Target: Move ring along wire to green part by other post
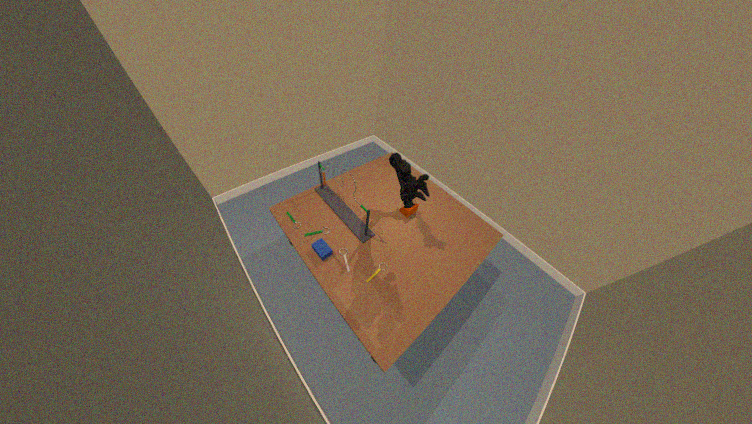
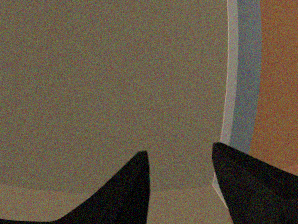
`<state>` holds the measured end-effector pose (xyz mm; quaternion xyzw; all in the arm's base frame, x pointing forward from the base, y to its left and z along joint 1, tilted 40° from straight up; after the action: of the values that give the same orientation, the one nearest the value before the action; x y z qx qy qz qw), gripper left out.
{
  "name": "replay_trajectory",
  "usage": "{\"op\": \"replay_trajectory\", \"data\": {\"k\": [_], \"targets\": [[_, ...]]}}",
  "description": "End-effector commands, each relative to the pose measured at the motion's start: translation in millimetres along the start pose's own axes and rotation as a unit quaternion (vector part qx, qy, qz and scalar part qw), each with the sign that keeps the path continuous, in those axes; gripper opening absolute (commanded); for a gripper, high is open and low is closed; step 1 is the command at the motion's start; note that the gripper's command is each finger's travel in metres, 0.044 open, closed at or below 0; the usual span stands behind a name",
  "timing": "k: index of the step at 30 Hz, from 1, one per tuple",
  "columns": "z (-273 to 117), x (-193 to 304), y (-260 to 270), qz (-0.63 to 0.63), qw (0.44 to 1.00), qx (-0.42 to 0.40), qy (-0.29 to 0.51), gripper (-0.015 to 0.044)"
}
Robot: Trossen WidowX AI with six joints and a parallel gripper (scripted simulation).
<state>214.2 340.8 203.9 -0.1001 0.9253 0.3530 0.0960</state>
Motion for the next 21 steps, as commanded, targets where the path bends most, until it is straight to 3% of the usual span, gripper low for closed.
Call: {"op": "replay_trajectory", "data": {"k": [1, 21], "targets": [[-17.1, -18.3, -5.2, -0.050, 0.998, -0.003, -0.037, 0.0160], [-103.7, -96.7, -48.3, -0.287, 0.934, 0.067, -0.201, 0.0160]]}}
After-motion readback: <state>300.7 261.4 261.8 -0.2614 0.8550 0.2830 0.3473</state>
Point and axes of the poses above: the point midway between the two fingers, 35 mm back from their tips, its own z axis out along the fingers, its own y axis across the jaws, x = y × z, the point moved 2 cm from there along -z, back along the fingers, and after that the axes turned 11 degrees about -z, right-handed, at the moved point
